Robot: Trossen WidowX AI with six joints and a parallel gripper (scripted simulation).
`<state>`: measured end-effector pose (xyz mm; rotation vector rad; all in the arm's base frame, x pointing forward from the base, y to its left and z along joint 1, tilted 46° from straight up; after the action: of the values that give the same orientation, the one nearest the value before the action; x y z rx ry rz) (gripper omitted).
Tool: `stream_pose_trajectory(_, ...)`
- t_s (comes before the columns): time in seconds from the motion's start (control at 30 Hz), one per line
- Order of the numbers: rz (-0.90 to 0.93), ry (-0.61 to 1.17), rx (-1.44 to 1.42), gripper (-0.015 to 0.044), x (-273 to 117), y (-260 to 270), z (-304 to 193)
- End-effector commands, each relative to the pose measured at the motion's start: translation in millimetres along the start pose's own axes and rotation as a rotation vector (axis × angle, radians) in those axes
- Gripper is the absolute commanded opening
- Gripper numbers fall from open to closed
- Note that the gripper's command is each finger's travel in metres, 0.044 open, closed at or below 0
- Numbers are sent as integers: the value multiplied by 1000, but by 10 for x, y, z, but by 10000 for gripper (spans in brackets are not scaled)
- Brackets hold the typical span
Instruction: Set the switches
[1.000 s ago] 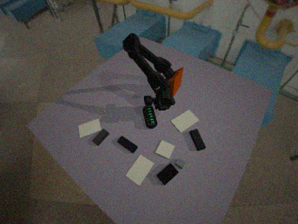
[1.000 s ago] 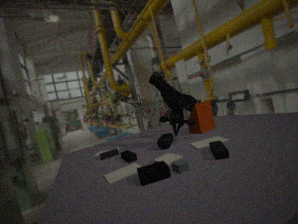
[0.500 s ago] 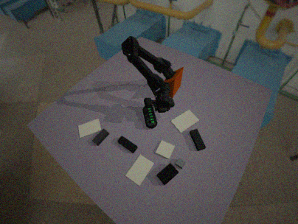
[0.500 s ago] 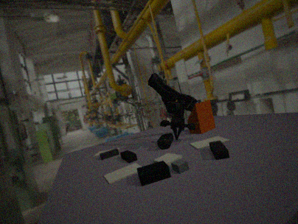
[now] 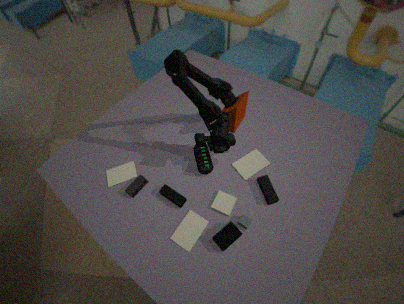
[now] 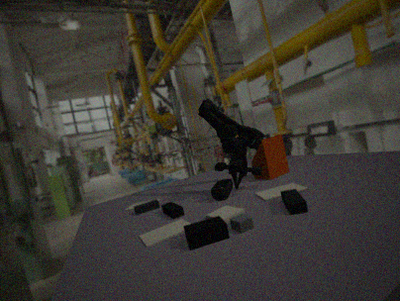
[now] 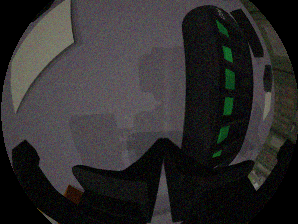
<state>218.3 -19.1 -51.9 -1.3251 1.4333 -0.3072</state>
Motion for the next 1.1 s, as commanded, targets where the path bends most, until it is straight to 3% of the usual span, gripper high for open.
stream_pose_trajectory(0.0, -4, 1, -5, 0, 7, -17, -4)
stream_pose_trajectory(1.07, -4, 1, -5, 0, 63, -199, 34)
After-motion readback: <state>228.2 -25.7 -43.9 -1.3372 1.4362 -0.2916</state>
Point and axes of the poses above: the point midway between the two fingers, 35 mm back from their tips, its own x axis out along the fingers, its own y axis across the jaws, z = x × y, the point moved 3 cm from there along -x, back along the fingers, and after that the axes turned 9 degrees about x, right-handed, at the moved point
